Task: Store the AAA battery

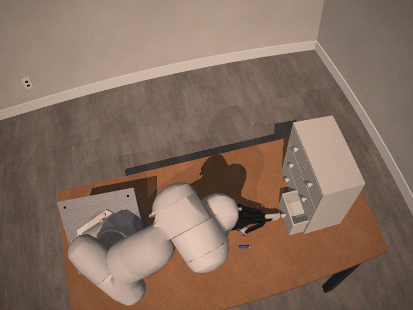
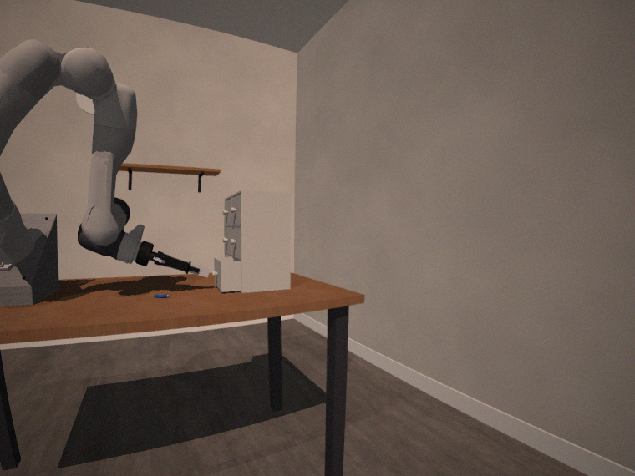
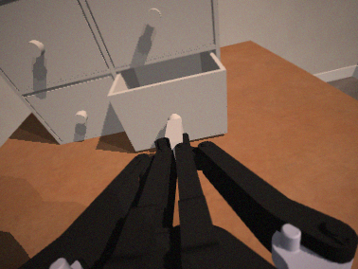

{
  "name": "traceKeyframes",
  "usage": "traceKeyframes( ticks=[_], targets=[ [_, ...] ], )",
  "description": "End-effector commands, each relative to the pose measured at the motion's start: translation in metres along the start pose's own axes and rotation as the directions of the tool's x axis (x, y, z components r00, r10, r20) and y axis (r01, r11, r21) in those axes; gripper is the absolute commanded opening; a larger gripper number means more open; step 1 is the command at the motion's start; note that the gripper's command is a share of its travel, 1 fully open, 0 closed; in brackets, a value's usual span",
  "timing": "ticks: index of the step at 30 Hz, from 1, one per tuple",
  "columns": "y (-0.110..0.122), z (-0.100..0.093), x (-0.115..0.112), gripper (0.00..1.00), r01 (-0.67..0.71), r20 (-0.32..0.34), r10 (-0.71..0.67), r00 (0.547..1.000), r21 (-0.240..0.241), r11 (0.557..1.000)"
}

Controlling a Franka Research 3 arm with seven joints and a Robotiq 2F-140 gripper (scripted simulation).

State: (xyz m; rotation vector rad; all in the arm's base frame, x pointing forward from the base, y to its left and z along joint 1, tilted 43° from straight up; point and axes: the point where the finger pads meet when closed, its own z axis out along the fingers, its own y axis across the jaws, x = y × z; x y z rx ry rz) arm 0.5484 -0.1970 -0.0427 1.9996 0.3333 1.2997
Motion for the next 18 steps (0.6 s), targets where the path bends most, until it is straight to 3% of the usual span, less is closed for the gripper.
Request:
traceKeyframes(
  ticks=[1,18],
  targets=[
    [-0.002,0.003,-0.002,0.00,0.005,0.009,-0.005,1.000,0.007,1.000],
    [-0.002,0.029,0.007,0.00,0.005,0.009,-0.005,1.000,0.007,1.000]
  ],
)
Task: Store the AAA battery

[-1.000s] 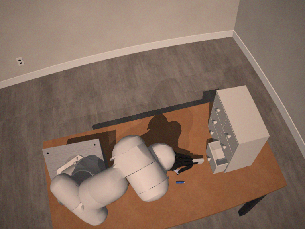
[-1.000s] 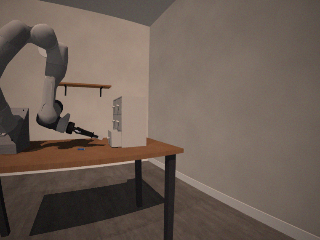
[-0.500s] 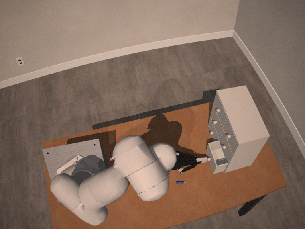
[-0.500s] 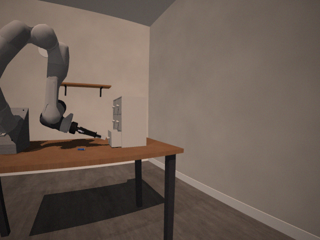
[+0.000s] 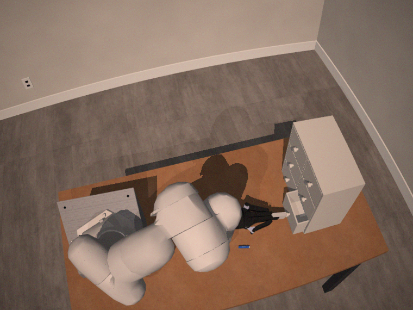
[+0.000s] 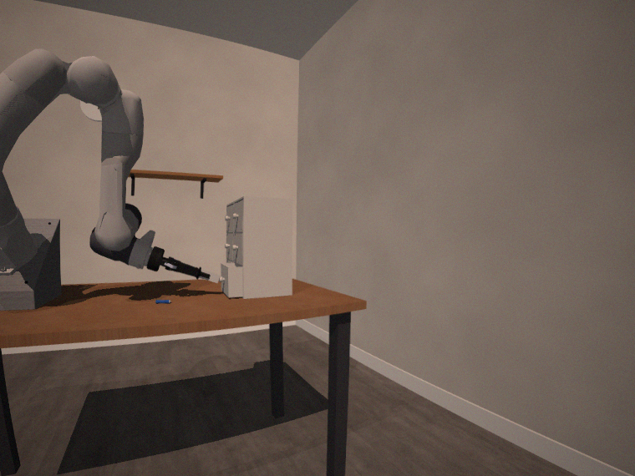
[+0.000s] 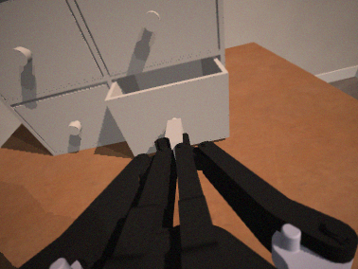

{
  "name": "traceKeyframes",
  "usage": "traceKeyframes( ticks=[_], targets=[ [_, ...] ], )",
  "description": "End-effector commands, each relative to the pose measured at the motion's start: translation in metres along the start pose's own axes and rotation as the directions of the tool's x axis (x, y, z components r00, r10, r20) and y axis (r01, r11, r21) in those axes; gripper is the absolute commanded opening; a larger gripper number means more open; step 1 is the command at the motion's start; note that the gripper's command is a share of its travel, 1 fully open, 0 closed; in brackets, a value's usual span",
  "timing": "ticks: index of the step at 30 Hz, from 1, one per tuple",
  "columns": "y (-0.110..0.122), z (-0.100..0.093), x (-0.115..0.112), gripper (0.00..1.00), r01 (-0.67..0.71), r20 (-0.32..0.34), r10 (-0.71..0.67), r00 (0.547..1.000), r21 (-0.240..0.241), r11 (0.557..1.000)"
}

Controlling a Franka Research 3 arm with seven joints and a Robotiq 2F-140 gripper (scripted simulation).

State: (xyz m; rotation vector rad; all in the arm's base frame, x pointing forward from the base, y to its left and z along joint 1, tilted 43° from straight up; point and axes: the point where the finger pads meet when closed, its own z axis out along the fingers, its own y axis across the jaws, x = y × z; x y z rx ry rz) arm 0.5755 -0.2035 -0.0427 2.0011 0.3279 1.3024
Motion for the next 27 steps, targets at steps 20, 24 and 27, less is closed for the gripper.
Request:
traceKeyframes(
  ticks=[20,24,27],
  targets=[
    [-0.002,0.029,0.007,0.00,0.010,0.009,-0.010,1.000,0.008,1.000],
    [-0.002,0.034,0.009,0.00,0.010,0.009,-0.010,1.000,0.008,1.000],
    [-0.002,0.036,0.010,0.00,0.010,0.009,-0.010,1.000,0.008,1.000]
  ],
)
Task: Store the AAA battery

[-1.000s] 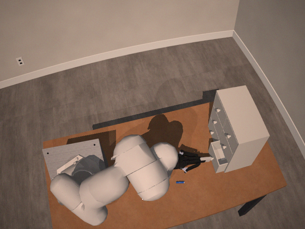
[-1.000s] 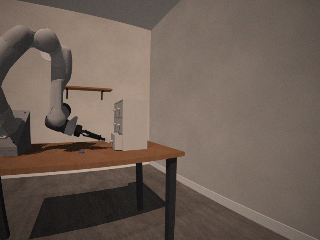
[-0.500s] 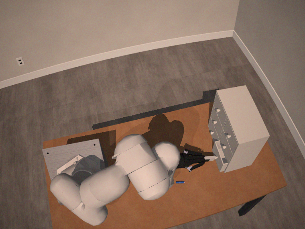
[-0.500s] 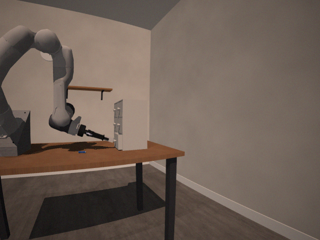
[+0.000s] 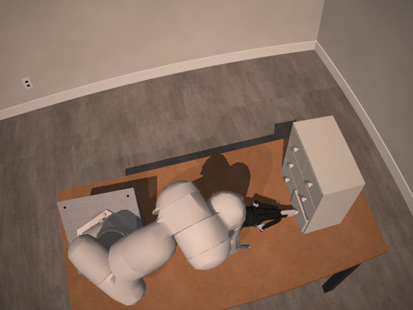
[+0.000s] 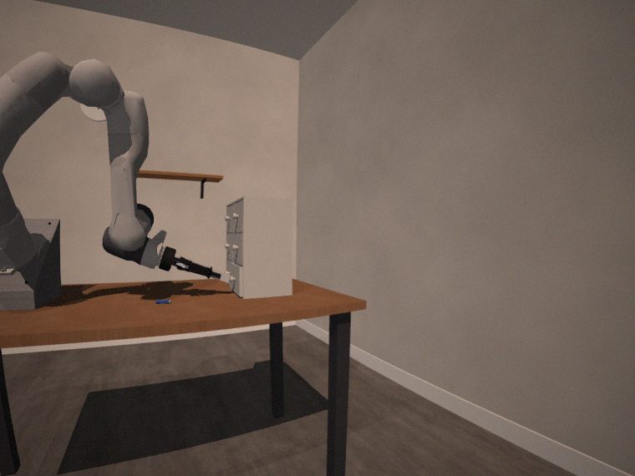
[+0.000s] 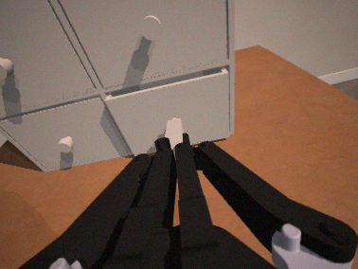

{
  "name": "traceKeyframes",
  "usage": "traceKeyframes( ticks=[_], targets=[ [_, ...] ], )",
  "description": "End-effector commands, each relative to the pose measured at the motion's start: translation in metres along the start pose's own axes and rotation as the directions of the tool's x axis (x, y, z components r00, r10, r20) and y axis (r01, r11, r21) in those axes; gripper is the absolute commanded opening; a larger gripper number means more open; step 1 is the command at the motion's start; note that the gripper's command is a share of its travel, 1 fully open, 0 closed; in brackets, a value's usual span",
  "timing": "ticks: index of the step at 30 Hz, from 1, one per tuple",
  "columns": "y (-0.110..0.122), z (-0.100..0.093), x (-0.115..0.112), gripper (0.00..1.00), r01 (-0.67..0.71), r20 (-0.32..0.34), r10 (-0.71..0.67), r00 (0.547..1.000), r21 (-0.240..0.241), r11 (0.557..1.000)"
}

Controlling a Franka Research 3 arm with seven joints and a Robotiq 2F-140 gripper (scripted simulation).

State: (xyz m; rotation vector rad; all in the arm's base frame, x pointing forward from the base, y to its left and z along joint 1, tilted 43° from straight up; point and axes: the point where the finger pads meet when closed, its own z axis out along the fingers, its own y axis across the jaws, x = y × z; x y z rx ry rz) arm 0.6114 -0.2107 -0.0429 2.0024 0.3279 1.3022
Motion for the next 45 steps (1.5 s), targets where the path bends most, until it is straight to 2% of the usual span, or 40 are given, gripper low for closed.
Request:
traceKeyframes(
  ticks=[1,45],
  targets=[
    [-0.0016,0.0026,-0.0022,0.00,0.010,0.008,-0.010,1.000,0.007,1.000],
    [-0.0016,0.0089,0.0001,0.00,0.010,0.008,-0.011,1.000,0.007,1.000]
  ],
)
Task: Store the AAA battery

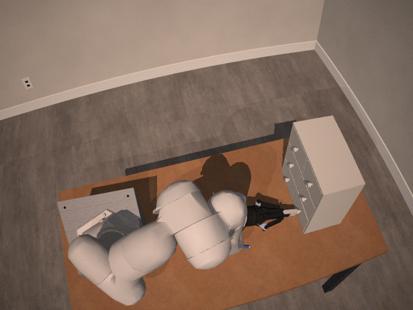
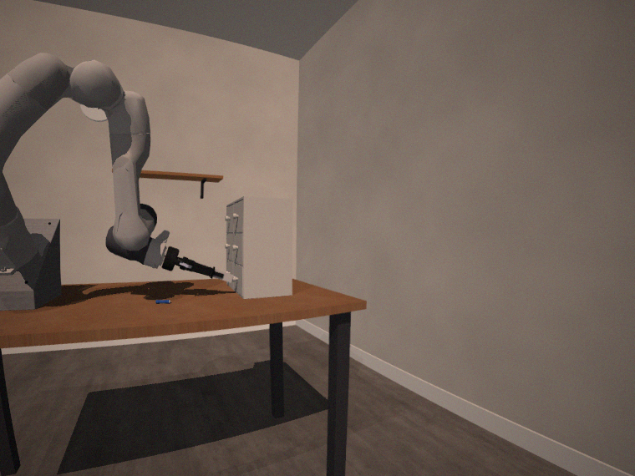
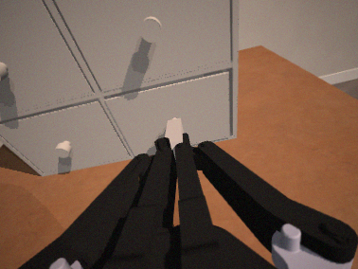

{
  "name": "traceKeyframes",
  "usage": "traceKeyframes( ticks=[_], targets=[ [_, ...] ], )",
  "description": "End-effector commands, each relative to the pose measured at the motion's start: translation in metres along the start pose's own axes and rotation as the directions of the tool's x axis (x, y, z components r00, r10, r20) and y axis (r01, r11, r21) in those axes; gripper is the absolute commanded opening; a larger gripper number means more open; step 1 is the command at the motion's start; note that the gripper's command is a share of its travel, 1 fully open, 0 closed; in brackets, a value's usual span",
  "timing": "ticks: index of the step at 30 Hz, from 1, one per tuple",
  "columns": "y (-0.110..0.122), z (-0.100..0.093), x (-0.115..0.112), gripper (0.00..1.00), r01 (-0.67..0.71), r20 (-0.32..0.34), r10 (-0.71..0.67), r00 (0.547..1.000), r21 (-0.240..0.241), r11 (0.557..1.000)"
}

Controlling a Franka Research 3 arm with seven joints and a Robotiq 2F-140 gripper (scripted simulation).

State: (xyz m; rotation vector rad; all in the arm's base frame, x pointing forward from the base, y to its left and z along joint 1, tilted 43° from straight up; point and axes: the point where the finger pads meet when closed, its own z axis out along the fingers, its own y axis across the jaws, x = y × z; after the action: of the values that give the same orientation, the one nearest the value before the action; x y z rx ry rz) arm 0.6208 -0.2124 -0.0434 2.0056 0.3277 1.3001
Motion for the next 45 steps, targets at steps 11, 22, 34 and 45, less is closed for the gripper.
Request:
traceKeyframes(
  ticks=[11,22,34,45],
  targets=[
    [-0.001,0.000,-0.003,0.00,0.011,0.006,-0.011,1.000,0.005,1.000],
    [-0.001,0.000,-0.003,0.00,0.011,0.006,-0.011,1.000,0.005,1.000],
    [-0.001,-0.004,-0.004,0.00,0.011,0.006,-0.011,1.000,0.005,1.000],
    [-0.001,-0.041,-0.017,0.00,0.011,0.006,-0.011,1.000,0.005,1.000]
  ],
)
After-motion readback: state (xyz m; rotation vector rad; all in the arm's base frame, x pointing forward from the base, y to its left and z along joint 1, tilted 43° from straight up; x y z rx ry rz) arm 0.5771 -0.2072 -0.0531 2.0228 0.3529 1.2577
